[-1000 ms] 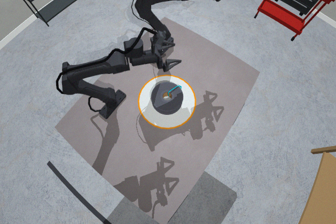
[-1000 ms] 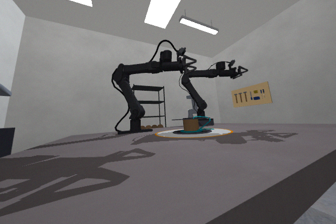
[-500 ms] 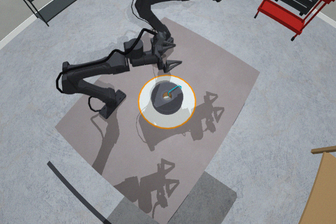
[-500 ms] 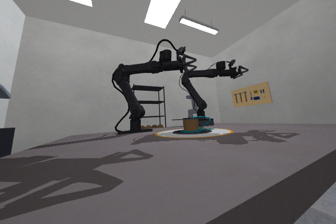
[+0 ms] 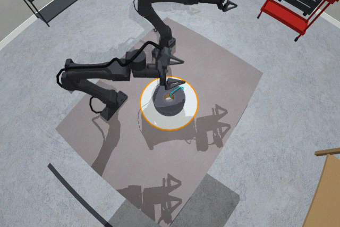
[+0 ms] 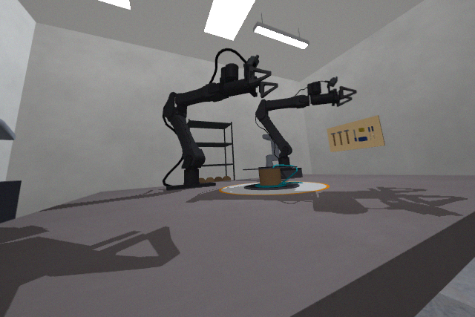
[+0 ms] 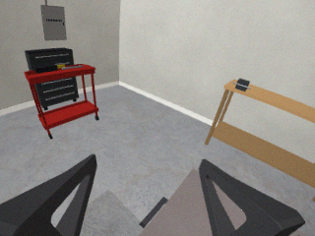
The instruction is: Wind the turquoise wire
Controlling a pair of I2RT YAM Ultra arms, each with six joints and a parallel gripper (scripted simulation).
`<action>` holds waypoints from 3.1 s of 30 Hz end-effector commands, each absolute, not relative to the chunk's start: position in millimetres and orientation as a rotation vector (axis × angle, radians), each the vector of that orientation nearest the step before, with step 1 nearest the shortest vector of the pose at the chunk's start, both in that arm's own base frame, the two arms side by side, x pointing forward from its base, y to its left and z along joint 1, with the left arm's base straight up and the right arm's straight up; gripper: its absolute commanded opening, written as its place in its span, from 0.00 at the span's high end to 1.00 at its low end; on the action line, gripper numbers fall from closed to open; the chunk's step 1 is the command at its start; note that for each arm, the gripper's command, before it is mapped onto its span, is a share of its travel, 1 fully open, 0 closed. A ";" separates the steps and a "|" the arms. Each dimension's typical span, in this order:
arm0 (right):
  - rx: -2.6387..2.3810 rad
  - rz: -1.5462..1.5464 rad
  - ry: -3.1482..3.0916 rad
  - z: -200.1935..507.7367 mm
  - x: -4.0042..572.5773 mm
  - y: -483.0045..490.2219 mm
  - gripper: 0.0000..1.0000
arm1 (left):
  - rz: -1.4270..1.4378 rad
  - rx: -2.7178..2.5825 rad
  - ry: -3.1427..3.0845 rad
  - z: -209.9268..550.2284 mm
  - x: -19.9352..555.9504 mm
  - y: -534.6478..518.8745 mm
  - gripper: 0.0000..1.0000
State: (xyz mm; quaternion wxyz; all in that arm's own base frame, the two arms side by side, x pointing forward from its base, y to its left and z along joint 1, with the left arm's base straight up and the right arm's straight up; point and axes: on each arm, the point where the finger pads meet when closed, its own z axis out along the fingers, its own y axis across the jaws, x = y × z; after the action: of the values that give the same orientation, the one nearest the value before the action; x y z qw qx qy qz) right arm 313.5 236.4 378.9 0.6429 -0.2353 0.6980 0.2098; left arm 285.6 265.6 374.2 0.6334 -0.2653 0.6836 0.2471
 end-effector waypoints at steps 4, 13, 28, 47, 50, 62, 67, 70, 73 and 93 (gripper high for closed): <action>-0.373 0.373 1.538 407.2 338.7 175.7 0.00 | 0.432 -0.432 1.527 407.2 324.4 200.9 0.00; -0.223 0.223 1.559 407.2 366.0 108.0 0.00 | 0.259 -0.259 1.555 407.2 360.7 124.5 0.00; -0.019 0.019 1.571 407.2 381.4 10.1 0.00 | 0.022 -0.022 1.571 407.2 381.4 11.5 0.00; 0.000 0.000 1.571 407.2 381.6 1.0 0.00 | 0.000 0.000 1.571 407.2 381.6 1.0 0.00; 0.000 0.000 1.571 407.2 381.6 1.0 0.00 | 0.000 0.000 1.571 407.2 381.6 1.0 0.00; 0.000 0.000 1.571 407.2 381.6 1.0 0.00 | 0.000 0.000 1.571 407.2 381.6 1.0 0.00; 0.000 0.000 1.571 407.2 381.6 1.0 0.00 | 0.000 0.000 1.571 407.2 381.6 1.0 0.00; 0.000 0.000 1.571 407.2 381.6 1.0 0.00 | 0.000 0.000 1.571 407.2 381.6 1.0 0.00; 0.000 0.000 1.571 407.2 381.6 1.0 0.00 | 0.000 0.000 1.571 407.2 381.6 1.0 0.00; 0.003 -0.003 1.571 407.2 381.6 -0.4 0.00 | 0.000 0.000 1.571 407.2 381.6 1.0 0.00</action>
State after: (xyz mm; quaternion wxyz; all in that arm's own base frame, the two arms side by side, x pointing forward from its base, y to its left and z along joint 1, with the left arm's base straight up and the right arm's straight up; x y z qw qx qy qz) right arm 392.7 1.4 379.1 0.6765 -0.0018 0.7364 -0.0047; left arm 389.9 4.5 373.9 0.6794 -0.0006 0.7338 0.0012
